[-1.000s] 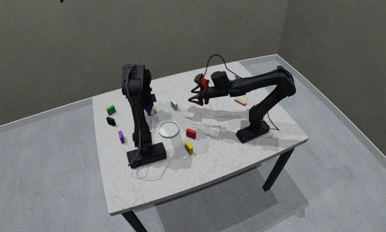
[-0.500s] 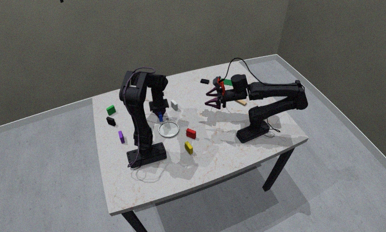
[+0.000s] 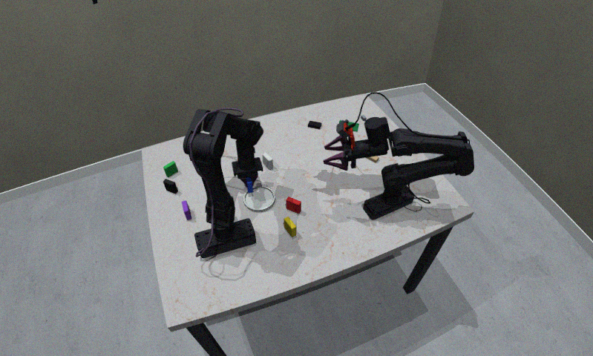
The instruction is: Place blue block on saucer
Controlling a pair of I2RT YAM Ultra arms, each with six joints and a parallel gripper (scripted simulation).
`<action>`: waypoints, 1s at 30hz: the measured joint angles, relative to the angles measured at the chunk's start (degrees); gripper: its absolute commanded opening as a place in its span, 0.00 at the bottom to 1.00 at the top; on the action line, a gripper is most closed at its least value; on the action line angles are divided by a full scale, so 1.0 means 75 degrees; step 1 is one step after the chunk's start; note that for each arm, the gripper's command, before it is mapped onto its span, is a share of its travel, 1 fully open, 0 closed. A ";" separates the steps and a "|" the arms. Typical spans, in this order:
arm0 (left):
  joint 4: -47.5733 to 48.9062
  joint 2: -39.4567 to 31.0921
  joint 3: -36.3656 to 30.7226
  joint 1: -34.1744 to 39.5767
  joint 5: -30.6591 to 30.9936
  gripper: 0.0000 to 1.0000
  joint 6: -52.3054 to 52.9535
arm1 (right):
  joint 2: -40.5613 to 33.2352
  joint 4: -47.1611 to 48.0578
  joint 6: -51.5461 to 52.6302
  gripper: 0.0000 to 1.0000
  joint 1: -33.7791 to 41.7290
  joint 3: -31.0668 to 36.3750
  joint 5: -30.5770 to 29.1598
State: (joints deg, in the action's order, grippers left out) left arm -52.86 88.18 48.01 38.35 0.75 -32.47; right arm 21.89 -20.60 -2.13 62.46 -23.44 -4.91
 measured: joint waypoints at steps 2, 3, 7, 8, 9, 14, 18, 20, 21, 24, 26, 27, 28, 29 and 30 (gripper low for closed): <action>0.0000 0.0000 0.0000 0.0000 0.0000 0.13 -0.0006 | 0.0000 -0.0023 0.0000 0.68 0.0000 0.0000 -0.0006; 0.0006 0.0000 0.0000 0.0000 0.0000 0.13 -0.0017 | 0.0000 -0.0032 0.0000 0.68 0.0003 0.0000 -0.0006; 0.0006 0.0000 0.0055 0.0000 -0.0009 0.13 -0.0050 | -0.0003 -0.0052 0.0000 0.68 0.0003 0.0000 -0.0006; 0.0023 -0.0003 0.0067 0.0000 -0.0009 0.13 -0.0055 | -0.0003 -0.0055 0.0000 0.68 0.0003 0.0000 -0.0006; 0.0041 0.0000 0.0067 0.0000 -0.0009 0.13 -0.0067 | -0.0003 -0.0058 0.0000 0.68 0.0003 0.0000 -0.0006; 0.0119 0.0000 0.0055 0.0093 -0.0035 0.13 -0.0181 | -0.0006 -0.0067 0.0000 0.68 0.0003 0.0000 -0.0006; 0.0417 0.0006 -0.0216 0.0507 -0.0017 0.13 -0.0443 | -0.0006 -0.0073 0.0000 0.68 0.0003 0.0000 -0.0006; 0.0548 0.0050 -0.0388 0.0746 -0.0017 0.13 -0.0606 | -0.0006 -0.0073 0.0000 0.68 0.0003 0.0000 -0.0006; 0.0612 0.0082 -0.0463 0.0848 -0.0012 0.13 -0.0685 | -0.0006 -0.0073 0.0000 0.68 0.0003 0.0000 -0.0006; 0.0801 0.0160 -0.0647 0.1070 -0.0006 0.13 -0.0909 | -0.0006 -0.0073 0.0000 0.68 0.0003 0.0000 -0.0006; 0.0921 0.0189 -0.0726 0.1169 -0.0006 0.13 -0.1037 | -0.0006 -0.0073 0.0000 0.68 0.0003 0.0000 -0.0006; 0.0970 0.0198 -0.0755 0.1209 -0.0006 0.13 -0.1090 | -0.0006 -0.0073 0.0000 0.68 0.0003 0.0000 -0.0006; 0.1008 0.0204 -0.0772 0.1233 -0.0006 0.13 -0.1131 | -0.0006 -0.0073 0.0000 0.68 0.0003 0.0000 -0.0006; 0.1049 0.0204 -0.0787 0.1244 -0.0006 0.13 -0.1172 | -0.0006 -0.0073 0.0000 0.68 0.0003 0.0000 -0.0006; 0.1093 0.0204 -0.0796 0.1259 -0.0006 0.13 -0.1207 | -0.0006 -0.0073 0.0000 0.68 0.0003 0.0000 -0.0006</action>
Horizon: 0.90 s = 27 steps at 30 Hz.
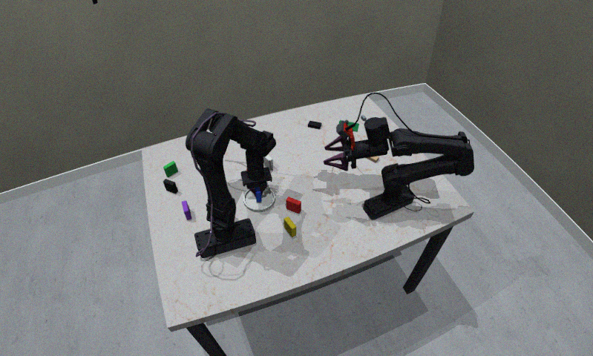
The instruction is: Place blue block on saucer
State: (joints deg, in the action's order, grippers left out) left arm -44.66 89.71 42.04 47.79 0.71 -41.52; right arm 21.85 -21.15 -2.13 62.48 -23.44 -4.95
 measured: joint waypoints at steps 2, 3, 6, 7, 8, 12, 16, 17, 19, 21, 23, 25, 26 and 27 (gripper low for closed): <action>0.0093 0.0000 -0.0032 0.0023 0.0000 0.13 -0.0058 | 0.0000 -0.0003 0.0000 0.68 0.0000 0.0000 0.0000; 0.0143 0.0000 -0.0055 0.0035 0.0000 0.13 -0.0079 | 0.0000 -0.0003 0.0000 0.68 0.0000 0.0000 0.0000; 0.0265 0.0020 -0.0131 0.0050 0.0000 0.13 -0.0122 | 0.0000 -0.0003 0.0000 0.68 0.0000 0.0000 0.0000; 0.0303 0.0035 -0.0160 0.0050 0.0000 0.13 -0.0131 | 0.0000 -0.0003 0.0000 0.68 0.0000 0.0000 0.0000; 0.0323 0.0035 -0.0187 0.0052 0.0000 0.13 -0.0140 | 0.0000 -0.0003 0.0000 0.68 0.0000 0.0000 0.0000; 0.0379 0.0035 -0.0230 0.0052 0.0000 0.13 -0.0166 | 0.0000 -0.0003 0.0000 0.68 0.0000 0.0000 0.0000; 0.0411 0.0035 -0.0230 0.0052 0.0000 0.13 -0.0175 | 0.0000 -0.0003 0.0000 0.68 0.0000 0.0000 0.0000; 0.0420 0.0035 -0.0230 0.0052 0.0000 0.13 -0.0175 | 0.0000 -0.0003 0.0000 0.68 0.0000 0.0000 0.0000; 0.0425 0.0035 -0.0230 0.0052 0.0000 0.24 -0.0175 | 0.0000 -0.0003 0.0000 0.68 0.0000 0.0000 0.0000; 0.0431 0.0035 -0.0230 0.0052 0.0000 0.43 -0.0184 | 0.0000 -0.0003 0.0000 0.68 0.0000 0.0000 0.0000; 0.0431 0.0035 -0.0230 0.0052 0.0000 0.43 -0.0178 | 0.0000 -0.0003 0.0000 0.68 0.0000 0.0000 0.0000; 0.0423 -0.0009 -0.0233 0.0000 0.0003 0.43 -0.0134 | 0.0000 -0.0003 0.0000 0.68 0.0000 0.0000 0.0000; 0.0411 -0.0064 -0.0233 -0.0047 0.0003 0.43 -0.0117 | 0.0000 -0.0003 0.0000 0.68 0.0000 0.0000 0.0000; 0.0385 -0.0134 -0.0233 -0.0093 0.0003 0.43 -0.0099 | 0.0000 -0.0003 0.0000 0.68 0.0000 0.0000 0.0000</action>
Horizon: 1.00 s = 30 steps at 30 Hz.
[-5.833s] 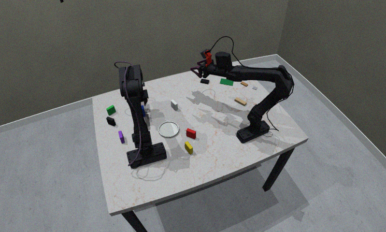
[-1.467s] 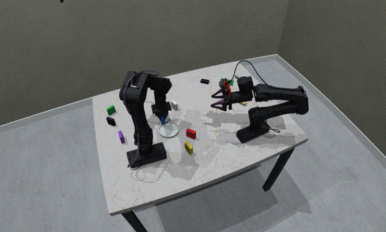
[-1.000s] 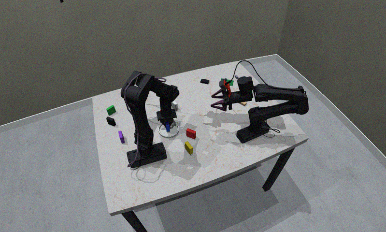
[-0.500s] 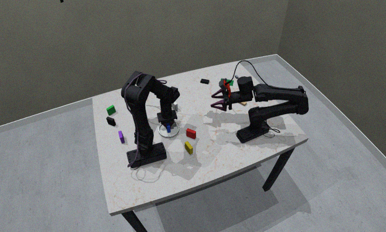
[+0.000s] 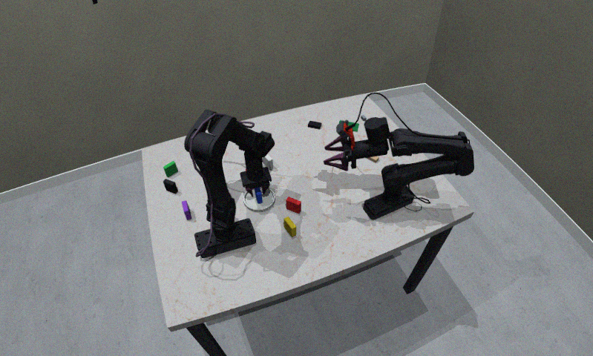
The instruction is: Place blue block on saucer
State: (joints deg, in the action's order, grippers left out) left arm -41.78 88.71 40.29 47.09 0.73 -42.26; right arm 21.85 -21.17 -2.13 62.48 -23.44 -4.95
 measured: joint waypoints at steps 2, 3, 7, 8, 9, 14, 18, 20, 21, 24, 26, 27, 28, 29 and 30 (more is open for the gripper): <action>-0.0169 -0.0154 0.0061 -0.0082 -0.0020 0.54 0.0029 | 0.0000 0.0000 0.0000 0.68 0.0000 0.0000 0.0000; -0.0271 -0.0216 0.0131 -0.0085 -0.0020 0.54 0.0029 | 0.0000 0.0000 0.0000 0.68 0.0000 0.0000 0.0000; -0.0487 -0.0291 0.0382 -0.0023 -0.0003 0.65 0.0023 | 0.0000 0.0000 0.0000 0.68 0.0000 0.0000 0.0000; -0.0595 -0.0335 0.0449 -0.0009 -0.0003 0.65 0.0020 | 0.0000 0.0000 0.0000 0.68 0.0000 0.0000 0.0000; -0.0708 -0.0388 0.0525 0.0006 -0.0003 0.65 0.0015 | 0.0000 0.0000 0.0000 0.68 0.0000 0.0000 0.0000; -0.1580 -0.0807 0.1227 0.0020 -0.0003 0.88 0.0009 | 0.0000 0.0000 0.0000 0.68 0.0000 0.0000 0.0000; -0.1769 -0.1102 0.1457 0.0020 -0.0064 1.00 0.0277 | 0.0000 0.0000 0.0000 0.68 0.0000 0.0000 0.0000; -0.1760 -0.1288 0.1370 0.0044 -0.0166 1.00 0.0609 | 0.0000 0.0000 0.0000 0.68 0.0000 0.0000 0.0000; -0.1763 -0.1440 0.1276 0.0082 -0.0192 1.00 0.0772 | 0.0000 0.0000 0.0000 0.68 0.0000 0.0000 0.0000; -0.1658 -0.1862 0.0988 0.0207 -0.0277 1.00 0.1268 | 0.0000 0.0000 0.0000 0.68 0.0000 0.0000 0.0000; -0.1571 -0.2390 0.0609 0.0297 -0.0338 1.00 0.1705 | 0.0000 0.0000 0.0000 0.68 0.0000 0.0000 0.0000; -0.1545 -0.2702 0.0402 0.0341 -0.0356 1.00 0.1935 | 0.0000 0.0000 0.0000 0.68 0.0000 0.0000 0.0000; -0.1521 -0.3025 0.0198 0.0385 -0.0358 1.00 0.2165 | 0.0000 0.0000 0.0000 0.68 0.0000 0.0000 0.0000; -0.1498 -0.3360 -0.0003 0.0425 -0.0356 1.00 0.2401 | 0.0000 0.0000 0.0000 0.68 0.0000 0.0000 0.0000; -0.1486 -0.3681 -0.0187 0.0443 -0.0356 1.00 0.2632 | 0.0000 0.0000 0.0000 0.68 0.0000 0.0000 0.0000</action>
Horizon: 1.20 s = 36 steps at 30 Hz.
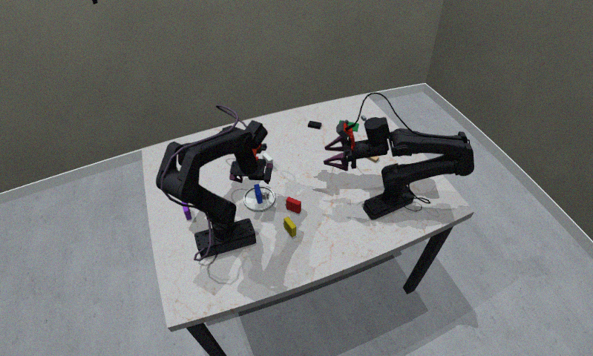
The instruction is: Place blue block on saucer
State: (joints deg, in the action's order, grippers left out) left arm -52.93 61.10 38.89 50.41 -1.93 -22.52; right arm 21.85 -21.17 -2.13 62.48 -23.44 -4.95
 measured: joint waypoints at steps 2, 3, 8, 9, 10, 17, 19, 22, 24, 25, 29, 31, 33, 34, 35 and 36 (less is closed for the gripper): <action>0.0032 -0.0586 -0.0312 -0.0012 -0.0003 1.00 0.0443 | 0.0000 0.0000 0.0000 0.68 0.0000 0.0000 0.0000; 0.0055 -0.0857 -0.0452 -0.0015 -0.0003 1.00 0.0662 | 0.0000 0.0000 0.0000 0.68 0.0000 0.0000 0.0000; 0.0111 -0.1871 -0.0938 -0.0038 0.0085 1.00 0.1571 | 0.0000 0.0000 0.0000 0.68 0.0000 0.0000 0.0000; 0.0111 -0.1967 -0.0979 -0.0050 0.0102 1.00 0.1687 | 0.0000 0.0000 0.0000 0.68 0.0000 0.0000 0.0000; 0.0122 -0.2025 -0.1008 -0.0079 0.0140 1.00 0.1816 | 0.0000 0.0000 0.0000 0.68 0.0000 0.0000 0.0000; 0.0134 -0.2562 -0.1253 -0.0411 0.0297 1.00 0.2384 | 0.0000 0.0000 0.0000 0.68 0.0000 0.0000 0.0000; 0.0137 -0.2579 -0.1253 -0.0437 0.0315 1.00 0.2442 | 0.0000 0.0000 0.0000 0.68 0.0000 0.0000 0.0000; 0.0137 -0.2579 -0.1253 -0.0449 0.0335 1.00 0.2498 | 0.0000 0.0000 0.0000 0.68 0.0000 0.0000 0.0000; 0.0137 -0.2579 -0.1253 -0.0452 0.0344 1.00 0.2521 | 0.0000 0.0000 0.0000 0.68 0.0000 0.0000 0.0000; 0.0137 -0.2579 -0.1253 -0.0452 0.0347 1.00 0.2530 | 0.0000 0.0000 0.0000 0.68 0.0000 0.0000 0.0000; 0.0137 -0.2579 -0.1253 -0.0452 0.0356 1.00 0.2547 | 0.0000 0.0000 0.0000 0.68 0.0000 0.0000 0.0000; 0.0137 -0.2579 -0.1253 -0.0452 0.0358 1.00 0.2553 | 0.0000 0.0000 0.0000 0.68 0.0000 0.0000 0.0000; 0.0137 -0.2579 -0.1253 -0.0452 0.0361 1.00 0.2559 | 0.0000 0.0000 0.0000 0.68 0.0000 0.0000 0.0000; 0.0137 -0.2579 -0.1253 -0.0452 0.0364 1.00 0.2559 | 0.0000 0.0000 0.0000 0.68 0.0000 0.0000 0.0000; 0.0137 -0.2579 -0.1253 -0.0452 0.0364 1.00 0.2562 | 0.0000 0.0000 0.0000 0.68 0.0000 0.0000 0.0000; 0.0137 -0.2579 -0.1253 -0.0452 0.0364 1.00 0.2562 | 0.0000 0.0000 0.0000 0.68 0.0000 0.0000 0.0000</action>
State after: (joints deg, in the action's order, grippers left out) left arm -51.90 41.76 29.50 47.03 0.80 -3.31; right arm 21.85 -21.17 -2.13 62.48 -23.44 -4.95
